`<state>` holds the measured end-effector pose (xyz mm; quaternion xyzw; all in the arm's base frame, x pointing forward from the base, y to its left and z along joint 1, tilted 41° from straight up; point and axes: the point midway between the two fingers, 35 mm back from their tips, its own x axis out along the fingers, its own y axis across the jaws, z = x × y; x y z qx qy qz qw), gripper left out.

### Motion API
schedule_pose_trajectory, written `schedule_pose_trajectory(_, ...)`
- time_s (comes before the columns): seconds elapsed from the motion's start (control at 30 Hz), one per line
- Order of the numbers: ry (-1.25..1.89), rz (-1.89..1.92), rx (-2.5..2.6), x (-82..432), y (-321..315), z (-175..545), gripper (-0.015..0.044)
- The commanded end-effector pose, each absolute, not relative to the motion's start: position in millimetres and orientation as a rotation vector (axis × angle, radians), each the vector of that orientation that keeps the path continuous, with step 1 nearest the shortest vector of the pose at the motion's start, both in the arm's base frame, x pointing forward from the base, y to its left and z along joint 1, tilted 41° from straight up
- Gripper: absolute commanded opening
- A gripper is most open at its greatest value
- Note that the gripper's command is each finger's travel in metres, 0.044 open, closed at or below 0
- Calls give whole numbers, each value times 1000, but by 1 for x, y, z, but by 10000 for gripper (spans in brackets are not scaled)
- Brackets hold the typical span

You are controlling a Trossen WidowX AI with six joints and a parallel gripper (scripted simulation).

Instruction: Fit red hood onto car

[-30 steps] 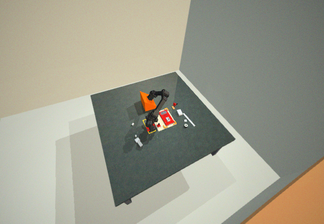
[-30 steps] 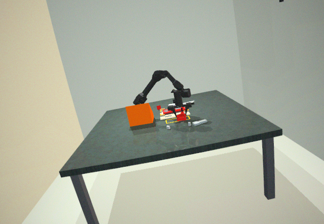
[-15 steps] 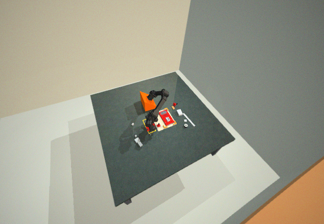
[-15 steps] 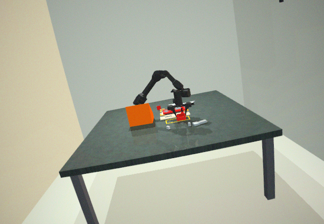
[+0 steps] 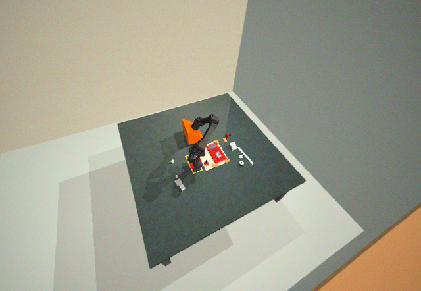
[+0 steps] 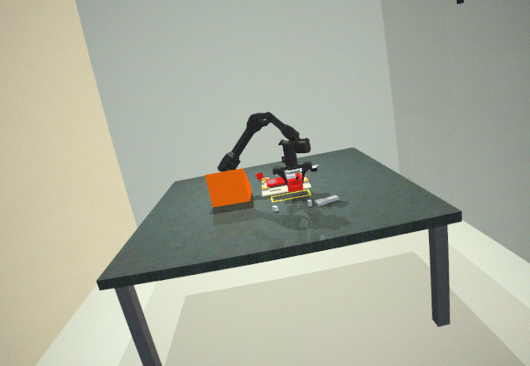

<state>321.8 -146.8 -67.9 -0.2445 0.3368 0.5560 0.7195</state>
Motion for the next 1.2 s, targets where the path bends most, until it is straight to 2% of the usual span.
schedule_pose_trajectory(0.0, 745, 1229, -548, 321, -153, -61, 0)
schedule_pose_trajectory(0.83, 746, 1226, -544, 314, -178, -32, 0)
schedule_pose_trajectory(1.17, 749, 1229, -549, 283, -189, -44, 0)
